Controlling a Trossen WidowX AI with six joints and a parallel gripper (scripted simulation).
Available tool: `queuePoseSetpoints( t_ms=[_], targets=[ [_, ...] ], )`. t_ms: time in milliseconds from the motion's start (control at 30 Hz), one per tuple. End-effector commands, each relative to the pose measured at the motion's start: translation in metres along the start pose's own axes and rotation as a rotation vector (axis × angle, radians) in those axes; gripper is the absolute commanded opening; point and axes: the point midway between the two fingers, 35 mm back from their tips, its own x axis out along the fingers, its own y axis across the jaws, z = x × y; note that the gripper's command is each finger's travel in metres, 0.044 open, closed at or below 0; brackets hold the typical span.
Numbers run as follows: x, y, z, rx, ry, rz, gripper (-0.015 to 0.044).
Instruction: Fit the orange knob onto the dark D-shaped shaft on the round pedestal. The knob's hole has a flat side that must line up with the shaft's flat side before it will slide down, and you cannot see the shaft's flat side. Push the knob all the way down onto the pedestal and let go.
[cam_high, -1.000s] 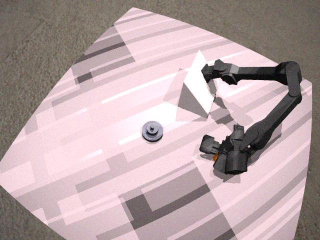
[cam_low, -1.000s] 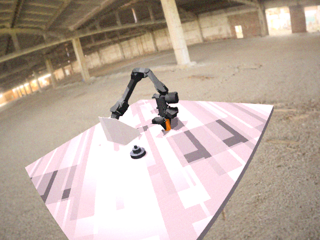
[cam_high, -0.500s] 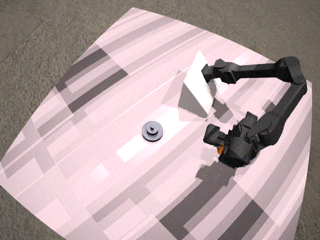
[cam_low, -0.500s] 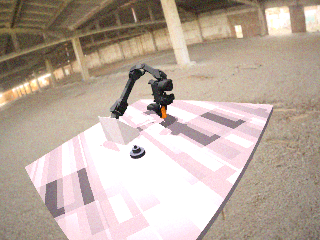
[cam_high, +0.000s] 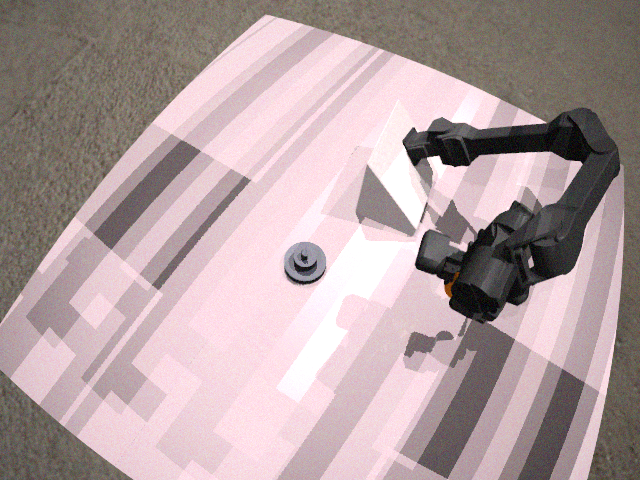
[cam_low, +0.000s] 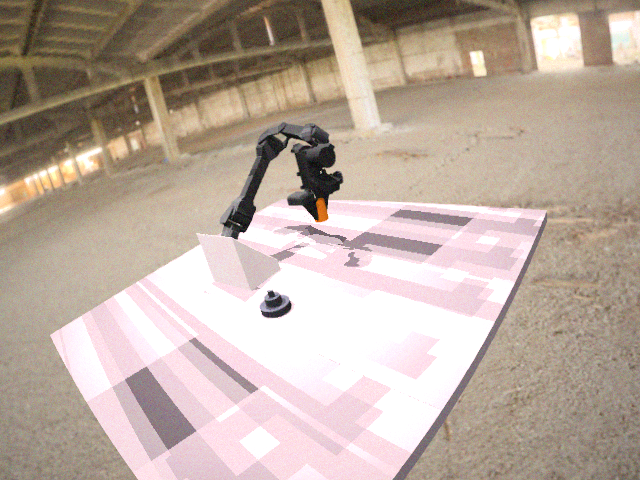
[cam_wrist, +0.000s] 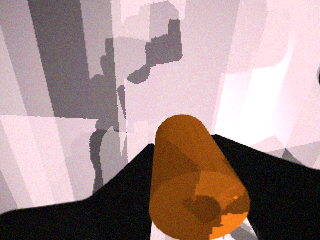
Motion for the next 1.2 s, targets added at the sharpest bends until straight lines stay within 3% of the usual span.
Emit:
queuePoseSetpoints(
  t_ms=[0, 1167],
  targets=[
    [-0.002, -0.011, 0.006, -0.003, -0.008, -0.007, 0.0000],
    [0.012, -0.122, 0.029, -0.001, -0.011, -0.027, 0.0000]
  ],
)
